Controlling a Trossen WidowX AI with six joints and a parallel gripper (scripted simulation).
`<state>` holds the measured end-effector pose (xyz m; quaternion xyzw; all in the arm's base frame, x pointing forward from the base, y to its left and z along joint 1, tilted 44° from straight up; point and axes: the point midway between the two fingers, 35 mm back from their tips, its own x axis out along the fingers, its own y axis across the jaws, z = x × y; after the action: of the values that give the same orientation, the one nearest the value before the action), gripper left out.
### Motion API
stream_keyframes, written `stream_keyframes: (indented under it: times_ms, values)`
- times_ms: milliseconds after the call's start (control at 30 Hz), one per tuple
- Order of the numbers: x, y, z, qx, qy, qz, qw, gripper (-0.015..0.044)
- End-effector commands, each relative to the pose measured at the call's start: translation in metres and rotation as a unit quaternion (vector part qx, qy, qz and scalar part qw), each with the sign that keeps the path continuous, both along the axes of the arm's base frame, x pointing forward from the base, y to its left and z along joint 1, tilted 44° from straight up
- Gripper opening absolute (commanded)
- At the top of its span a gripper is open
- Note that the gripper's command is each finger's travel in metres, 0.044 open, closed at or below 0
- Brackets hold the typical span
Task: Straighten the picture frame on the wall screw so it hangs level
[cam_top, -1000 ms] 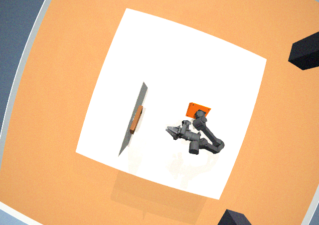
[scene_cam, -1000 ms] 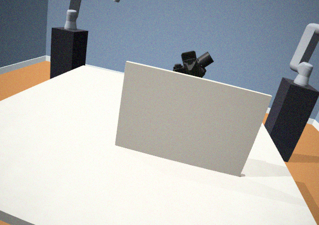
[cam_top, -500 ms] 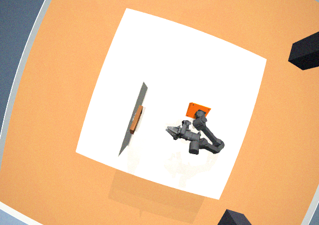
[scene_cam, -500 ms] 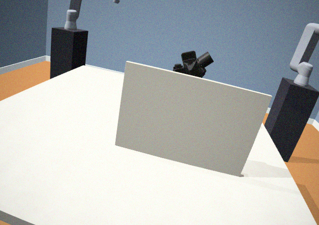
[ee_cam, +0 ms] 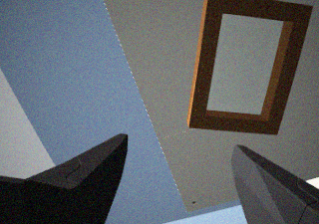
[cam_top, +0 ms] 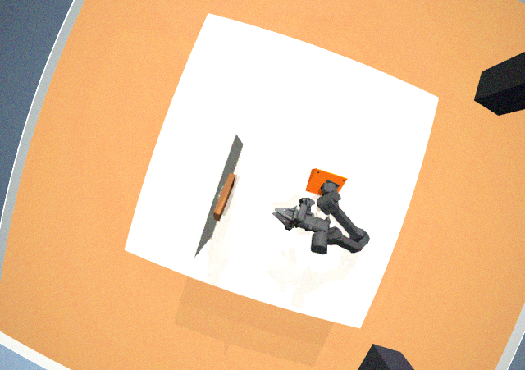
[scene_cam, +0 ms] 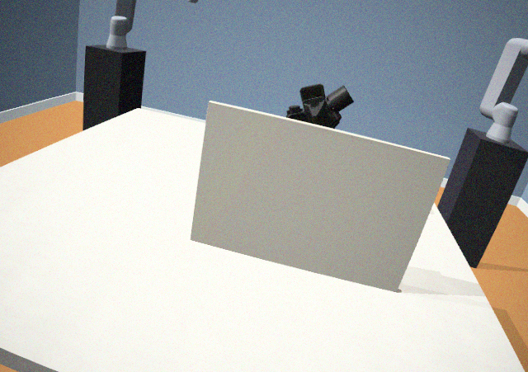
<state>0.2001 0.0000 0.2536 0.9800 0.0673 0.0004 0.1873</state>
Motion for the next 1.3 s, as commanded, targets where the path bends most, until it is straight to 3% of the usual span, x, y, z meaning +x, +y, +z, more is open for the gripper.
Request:
stream_keyframes:
  times_ms: [0,433,1033,1267]
  values:
    - [0.0,0.0,-0.001,0.002,0.0,-0.001,1.0,0.026]
    - [0.069,0.041,-0.019,0.003,-0.005,-0.001,1.0,0.026]
    - [0.073,0.045,-0.021,0.004,-0.006,-0.001,1.0,0.026]
    - [0.108,0.05,-0.015,0.004,-0.007,-0.001,1.0,0.026]
